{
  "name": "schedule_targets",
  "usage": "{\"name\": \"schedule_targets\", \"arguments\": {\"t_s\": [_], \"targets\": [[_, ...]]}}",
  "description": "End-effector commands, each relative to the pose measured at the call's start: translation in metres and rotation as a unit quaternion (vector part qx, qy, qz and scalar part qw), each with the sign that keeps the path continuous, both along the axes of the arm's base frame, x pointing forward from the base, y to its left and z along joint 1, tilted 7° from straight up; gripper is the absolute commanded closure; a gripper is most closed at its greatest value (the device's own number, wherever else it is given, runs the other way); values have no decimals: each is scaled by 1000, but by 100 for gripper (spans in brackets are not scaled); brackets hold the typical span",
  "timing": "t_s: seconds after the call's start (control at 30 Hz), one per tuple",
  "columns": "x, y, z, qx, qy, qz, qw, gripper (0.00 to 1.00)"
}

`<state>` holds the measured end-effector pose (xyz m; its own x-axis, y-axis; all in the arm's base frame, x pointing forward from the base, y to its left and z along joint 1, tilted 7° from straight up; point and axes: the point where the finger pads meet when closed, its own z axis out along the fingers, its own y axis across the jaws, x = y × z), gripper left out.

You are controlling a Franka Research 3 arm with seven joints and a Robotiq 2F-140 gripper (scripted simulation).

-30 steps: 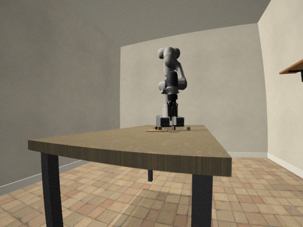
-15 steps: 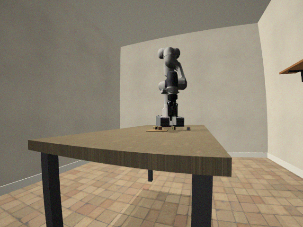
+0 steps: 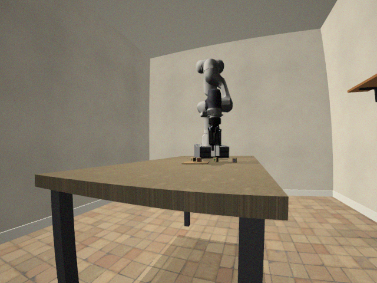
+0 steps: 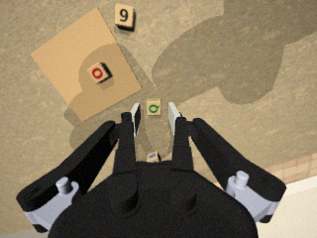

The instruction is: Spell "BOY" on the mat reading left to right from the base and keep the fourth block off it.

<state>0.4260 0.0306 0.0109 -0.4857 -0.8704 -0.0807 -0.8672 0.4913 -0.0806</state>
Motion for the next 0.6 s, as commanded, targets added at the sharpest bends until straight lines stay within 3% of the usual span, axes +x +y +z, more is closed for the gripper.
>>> {"name": "schedule_targets", "arguments": {"t_s": [0.0, 0.57], "targets": [[0, 1, -2, 0, -1, 0, 1000, 68], [3, 2, -28, 0, -1, 0, 1000, 68]]}}
